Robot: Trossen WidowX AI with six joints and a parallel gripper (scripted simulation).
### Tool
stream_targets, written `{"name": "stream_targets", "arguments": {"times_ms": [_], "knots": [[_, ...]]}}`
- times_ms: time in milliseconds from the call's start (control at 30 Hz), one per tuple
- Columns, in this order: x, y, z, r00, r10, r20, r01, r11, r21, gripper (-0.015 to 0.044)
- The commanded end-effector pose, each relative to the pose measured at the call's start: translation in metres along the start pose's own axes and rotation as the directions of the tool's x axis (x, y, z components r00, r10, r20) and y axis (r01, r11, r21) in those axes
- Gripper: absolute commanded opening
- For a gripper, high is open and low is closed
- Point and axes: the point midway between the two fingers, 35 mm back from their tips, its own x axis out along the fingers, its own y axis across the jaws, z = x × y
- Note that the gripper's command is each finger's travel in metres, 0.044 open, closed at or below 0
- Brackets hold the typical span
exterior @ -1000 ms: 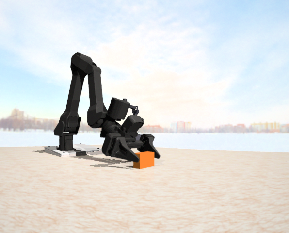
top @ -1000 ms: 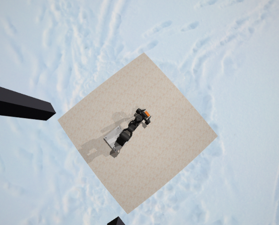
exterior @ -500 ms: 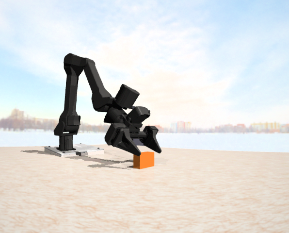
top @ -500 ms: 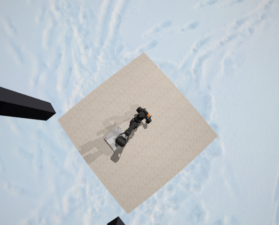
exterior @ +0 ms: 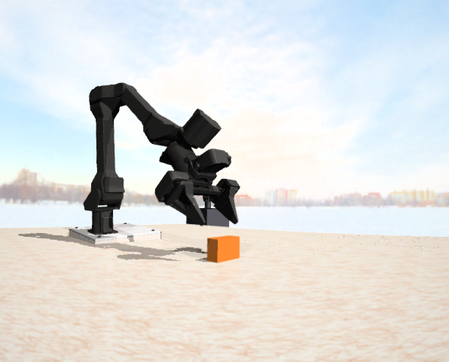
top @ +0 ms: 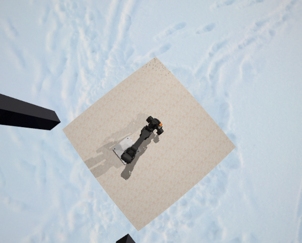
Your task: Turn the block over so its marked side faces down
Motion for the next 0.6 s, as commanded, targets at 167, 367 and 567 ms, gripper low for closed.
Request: {"name": "stream_targets", "arguments": {"times_ms": [167,367,567], "knots": [[-0.025,-0.002,0.002,0.997,0.007,-0.076,-0.006,1.0,0.015,0.044],[-0.019,0.0,0.023,0.971,0.008,-0.238,-0.007,1.0,0.005,0.044],[-0.016,0.0,0.041,0.91,0.01,-0.414,-0.008,1.0,0.006,0.044]]}}
